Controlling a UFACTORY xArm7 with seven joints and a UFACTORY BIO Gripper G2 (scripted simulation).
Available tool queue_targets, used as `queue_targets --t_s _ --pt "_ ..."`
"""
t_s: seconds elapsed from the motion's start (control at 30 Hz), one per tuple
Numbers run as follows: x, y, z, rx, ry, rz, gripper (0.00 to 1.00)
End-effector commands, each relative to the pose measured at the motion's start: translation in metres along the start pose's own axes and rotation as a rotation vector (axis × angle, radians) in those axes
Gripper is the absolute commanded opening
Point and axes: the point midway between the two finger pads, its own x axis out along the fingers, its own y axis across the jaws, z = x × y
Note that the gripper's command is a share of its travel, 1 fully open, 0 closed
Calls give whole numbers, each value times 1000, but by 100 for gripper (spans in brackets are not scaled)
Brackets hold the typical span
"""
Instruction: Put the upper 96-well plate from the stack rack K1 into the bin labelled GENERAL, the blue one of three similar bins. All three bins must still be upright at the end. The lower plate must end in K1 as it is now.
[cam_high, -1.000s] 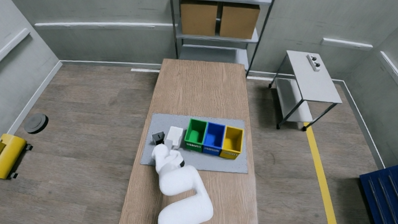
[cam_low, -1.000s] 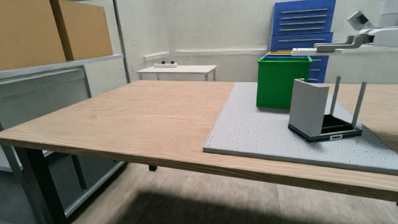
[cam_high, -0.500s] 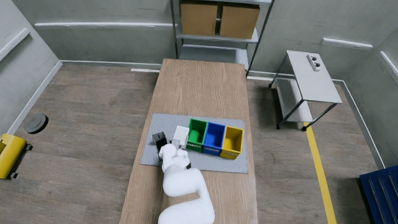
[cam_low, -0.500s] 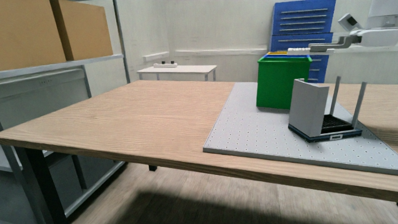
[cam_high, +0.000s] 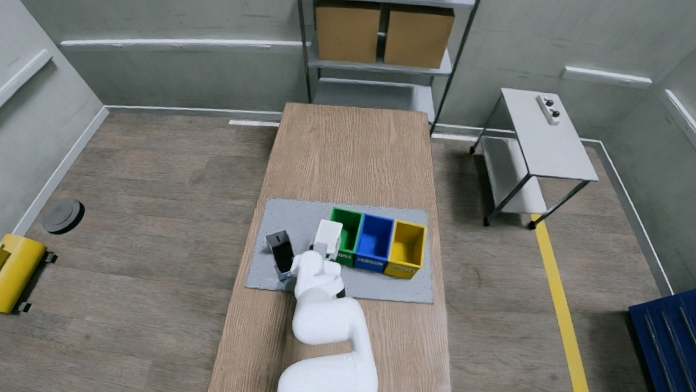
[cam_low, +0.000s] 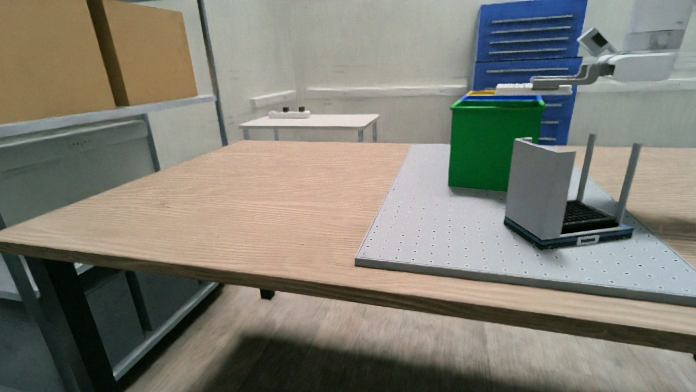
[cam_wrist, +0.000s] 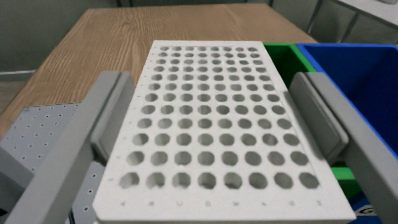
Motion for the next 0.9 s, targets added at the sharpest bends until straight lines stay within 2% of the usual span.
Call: queue_targets --t_s 0.0,0.8,0.87 --pt "6 -15 0 2 -1 1 0" --pt "29 -84 -3 2 -1 1 0" --pt "29 -84 -3 2 -1 1 0"
